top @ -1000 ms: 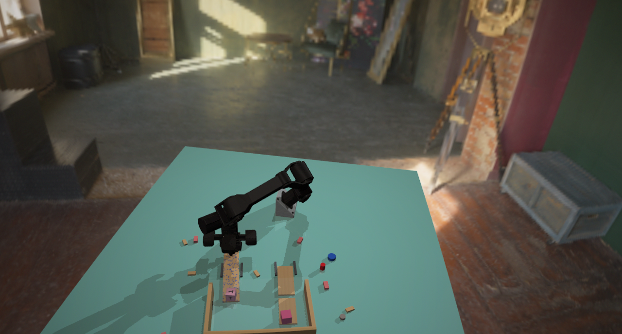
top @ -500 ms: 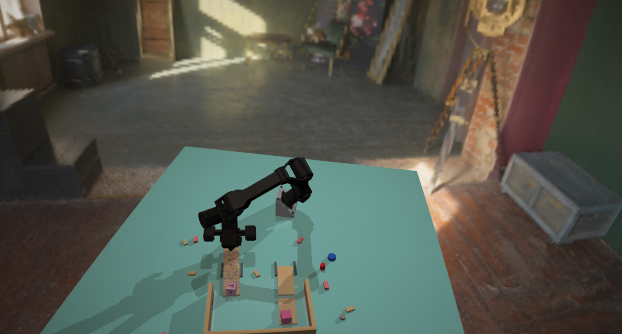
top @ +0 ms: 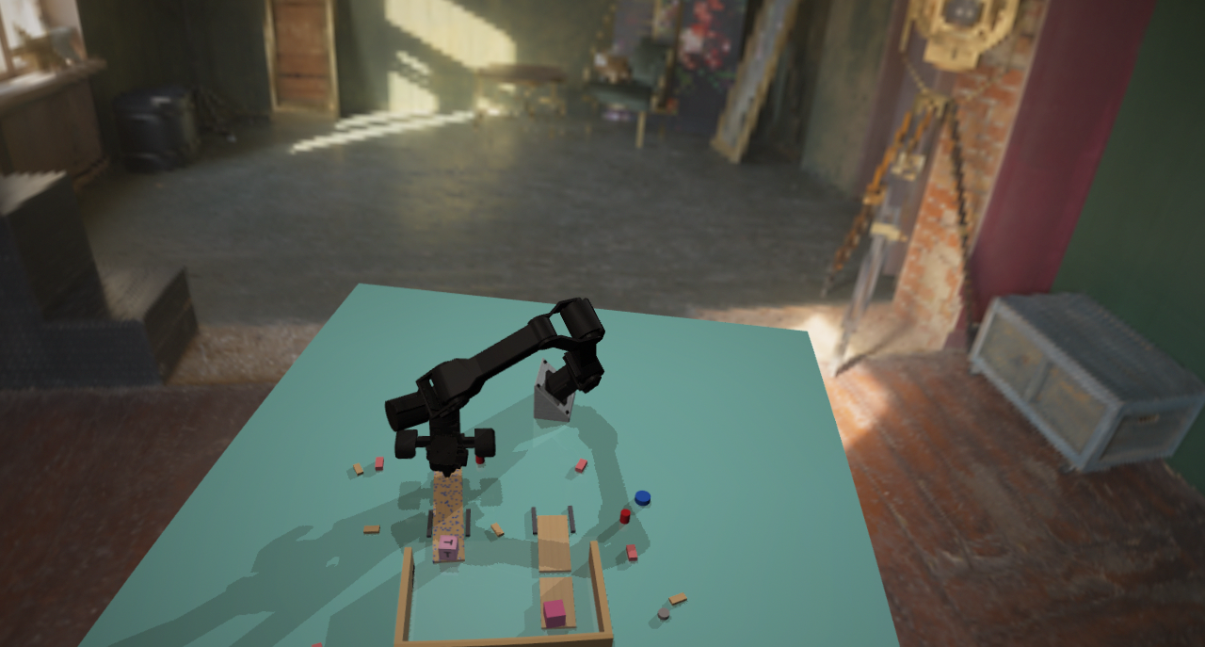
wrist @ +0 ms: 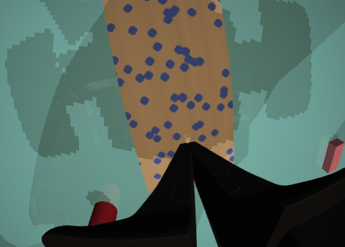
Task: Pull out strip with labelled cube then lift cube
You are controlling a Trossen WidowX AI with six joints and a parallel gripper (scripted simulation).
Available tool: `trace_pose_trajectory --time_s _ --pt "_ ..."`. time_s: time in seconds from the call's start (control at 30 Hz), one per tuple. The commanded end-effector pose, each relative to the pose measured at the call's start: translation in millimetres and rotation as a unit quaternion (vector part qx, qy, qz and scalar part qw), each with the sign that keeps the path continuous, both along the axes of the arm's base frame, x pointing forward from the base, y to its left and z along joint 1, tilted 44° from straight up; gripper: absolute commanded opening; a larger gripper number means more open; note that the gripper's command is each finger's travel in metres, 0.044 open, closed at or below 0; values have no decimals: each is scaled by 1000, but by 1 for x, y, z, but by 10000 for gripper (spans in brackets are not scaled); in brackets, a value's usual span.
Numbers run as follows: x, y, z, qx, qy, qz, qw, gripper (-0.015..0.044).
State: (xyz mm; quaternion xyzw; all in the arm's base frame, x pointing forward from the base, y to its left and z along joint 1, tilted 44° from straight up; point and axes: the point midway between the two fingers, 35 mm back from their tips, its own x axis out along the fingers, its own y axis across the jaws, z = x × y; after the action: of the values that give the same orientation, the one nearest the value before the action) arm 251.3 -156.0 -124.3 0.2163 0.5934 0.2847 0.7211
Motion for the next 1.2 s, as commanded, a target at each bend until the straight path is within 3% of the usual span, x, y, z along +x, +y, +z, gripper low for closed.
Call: trace_pose_trajectory --time_s 0.0,0.53,0.7,0.83,1.17 --pt "-11 7 -5 5 11 9 1000 0" --pt "-32 6 -8 4 11 9 1000 0" --pt "-29 -29 23 3 11 8 1000 0" --pt "-29 -30 25 4 12 9 1000 0" --pt "12 -32 37 11 51 -36 998 263"
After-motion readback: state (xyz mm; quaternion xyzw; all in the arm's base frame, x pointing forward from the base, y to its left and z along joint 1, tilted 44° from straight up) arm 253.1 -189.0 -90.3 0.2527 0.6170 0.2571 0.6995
